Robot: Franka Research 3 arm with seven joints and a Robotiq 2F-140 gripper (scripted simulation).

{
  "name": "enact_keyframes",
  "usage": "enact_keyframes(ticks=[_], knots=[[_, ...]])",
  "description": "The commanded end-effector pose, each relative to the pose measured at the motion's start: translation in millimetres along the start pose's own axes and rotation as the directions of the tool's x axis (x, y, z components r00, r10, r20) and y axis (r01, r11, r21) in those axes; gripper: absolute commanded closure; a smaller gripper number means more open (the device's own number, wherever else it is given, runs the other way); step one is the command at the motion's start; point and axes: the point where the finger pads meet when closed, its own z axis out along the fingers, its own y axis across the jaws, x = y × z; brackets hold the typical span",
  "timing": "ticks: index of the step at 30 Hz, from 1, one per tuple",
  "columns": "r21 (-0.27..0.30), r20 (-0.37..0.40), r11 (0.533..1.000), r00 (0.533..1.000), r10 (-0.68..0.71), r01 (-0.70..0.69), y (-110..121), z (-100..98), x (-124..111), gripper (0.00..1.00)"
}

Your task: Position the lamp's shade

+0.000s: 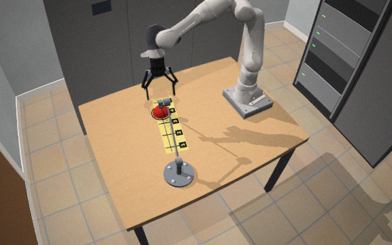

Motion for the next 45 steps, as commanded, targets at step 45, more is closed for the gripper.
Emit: enact_keyframes(ticks=[45], knots=[[0.029,-0.007,1.000,1.000,-0.007,0.008,-6.7,-96.7,1.2,0.00]])
